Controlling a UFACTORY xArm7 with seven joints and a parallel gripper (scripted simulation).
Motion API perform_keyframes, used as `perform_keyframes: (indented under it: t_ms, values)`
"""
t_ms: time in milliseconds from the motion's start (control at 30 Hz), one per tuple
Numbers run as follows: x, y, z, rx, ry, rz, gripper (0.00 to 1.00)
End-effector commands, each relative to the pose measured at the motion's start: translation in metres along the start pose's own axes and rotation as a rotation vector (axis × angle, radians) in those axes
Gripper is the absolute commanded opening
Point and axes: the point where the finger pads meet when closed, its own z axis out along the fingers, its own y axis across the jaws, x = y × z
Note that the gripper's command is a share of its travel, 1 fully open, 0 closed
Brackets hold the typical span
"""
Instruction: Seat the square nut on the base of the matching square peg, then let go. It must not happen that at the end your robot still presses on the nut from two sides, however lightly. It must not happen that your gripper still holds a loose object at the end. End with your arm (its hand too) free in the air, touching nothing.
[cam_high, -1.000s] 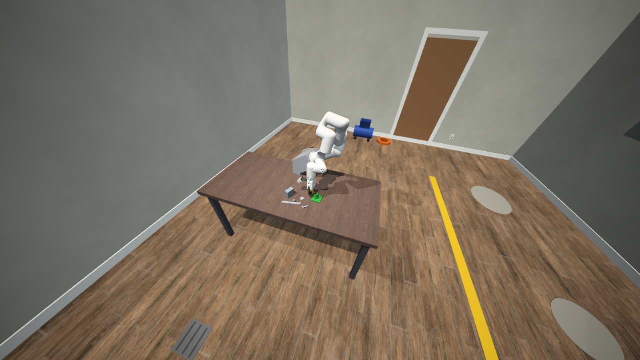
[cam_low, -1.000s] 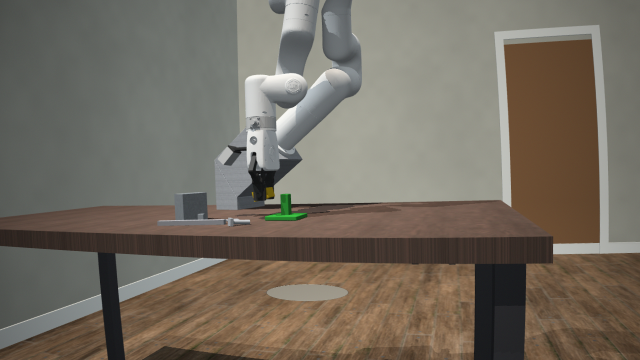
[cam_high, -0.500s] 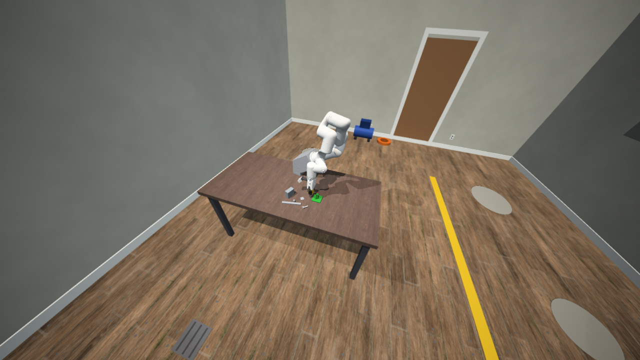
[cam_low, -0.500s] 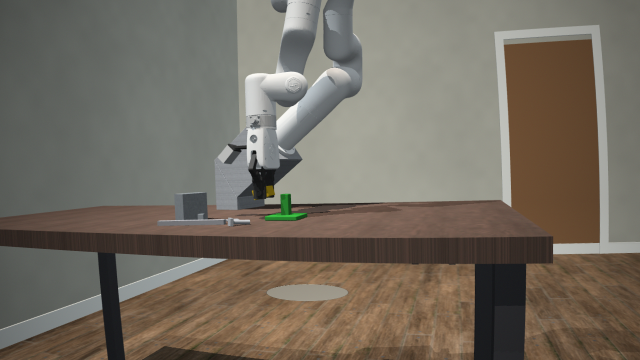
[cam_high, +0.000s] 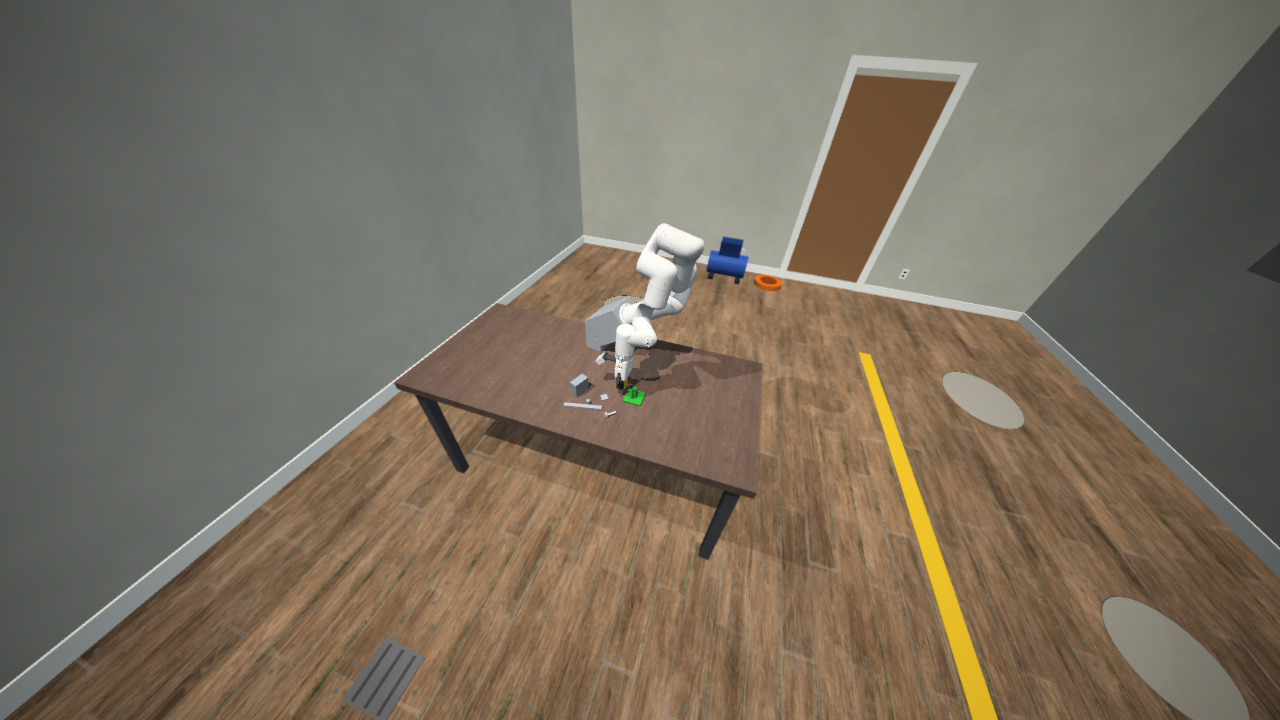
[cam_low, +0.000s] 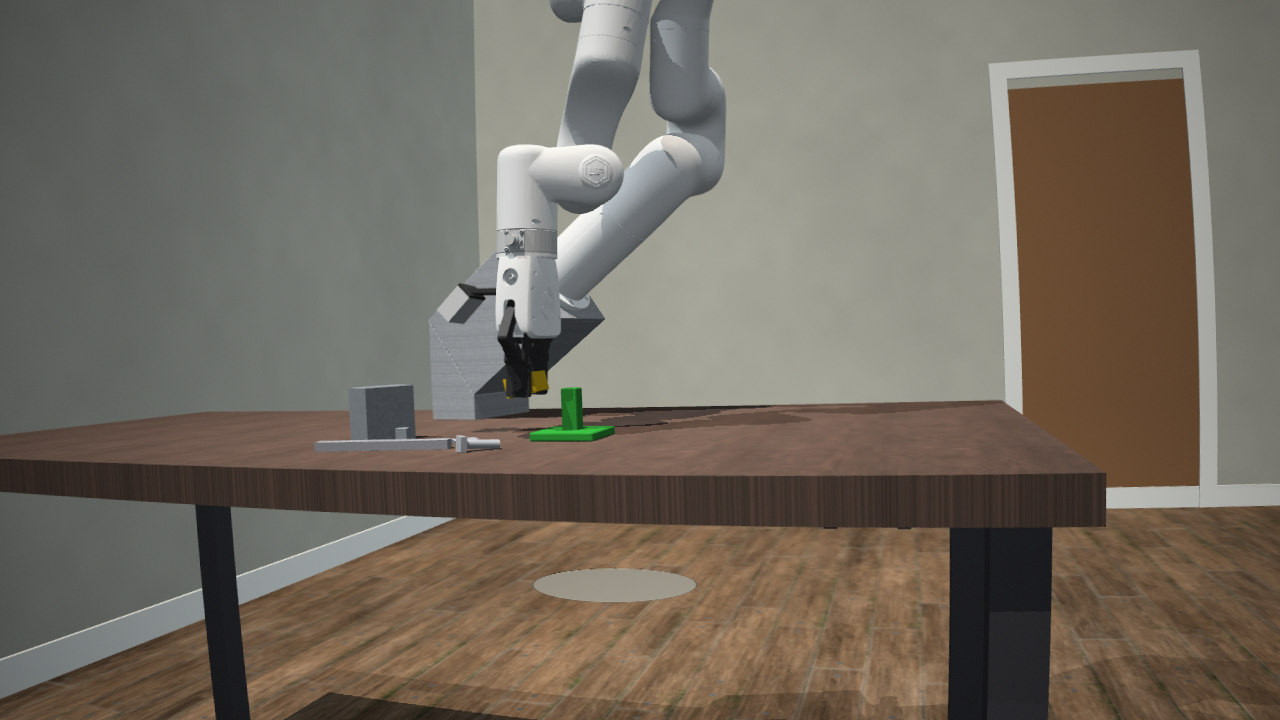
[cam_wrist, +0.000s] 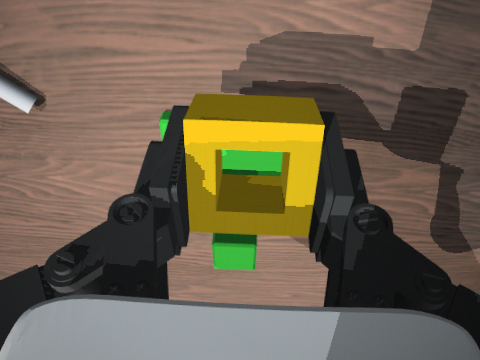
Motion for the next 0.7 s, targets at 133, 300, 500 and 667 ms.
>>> perform_keyframes:
  t_ms: [133, 300, 500, 667]
  values:
    - [0.001, -0.0015, -0.0019, 0.001, 0.06, 0.003, 0.0]
    - [0.001, -0.0016, -0.0028, 0.001, 0.109, 0.003, 0.0]
    - [0.0008, -0.0012, -0.0035, 0.003, 0.163, 0.001, 0.0]
    - [0.0007, -0.0009, -0.0037, 0.005, 0.185, 0.0, 0.0]
